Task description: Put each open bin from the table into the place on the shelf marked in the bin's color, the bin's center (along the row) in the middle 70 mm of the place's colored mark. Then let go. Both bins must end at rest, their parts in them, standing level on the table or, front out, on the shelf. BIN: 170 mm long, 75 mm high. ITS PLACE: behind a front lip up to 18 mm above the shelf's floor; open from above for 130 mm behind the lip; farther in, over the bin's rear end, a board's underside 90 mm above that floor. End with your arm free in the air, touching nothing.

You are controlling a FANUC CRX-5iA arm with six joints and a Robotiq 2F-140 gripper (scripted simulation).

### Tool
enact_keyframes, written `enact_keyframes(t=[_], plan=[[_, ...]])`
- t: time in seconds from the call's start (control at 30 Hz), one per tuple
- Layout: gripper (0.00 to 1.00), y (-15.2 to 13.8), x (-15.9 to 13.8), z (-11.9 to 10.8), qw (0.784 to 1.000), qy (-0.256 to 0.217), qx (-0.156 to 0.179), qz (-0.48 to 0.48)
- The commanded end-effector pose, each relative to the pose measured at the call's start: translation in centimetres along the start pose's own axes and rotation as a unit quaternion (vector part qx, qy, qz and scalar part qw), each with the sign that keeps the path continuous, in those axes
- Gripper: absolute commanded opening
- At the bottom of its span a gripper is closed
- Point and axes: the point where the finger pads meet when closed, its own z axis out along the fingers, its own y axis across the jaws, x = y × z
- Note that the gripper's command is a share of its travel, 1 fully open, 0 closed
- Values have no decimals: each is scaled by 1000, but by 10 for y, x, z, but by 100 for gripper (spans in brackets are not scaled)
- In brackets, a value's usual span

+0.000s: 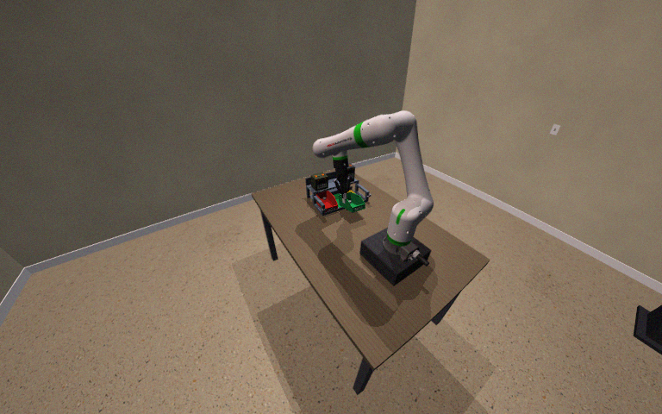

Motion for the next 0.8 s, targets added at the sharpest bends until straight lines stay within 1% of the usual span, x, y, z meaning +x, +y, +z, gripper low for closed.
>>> enact_keyframes(t=[0.0, 0.77], plan=[[0, 0, -5, -2, 1000, 0, 0, 0], [0, 0, -29, -8, 1000, 0, 0, 0]])
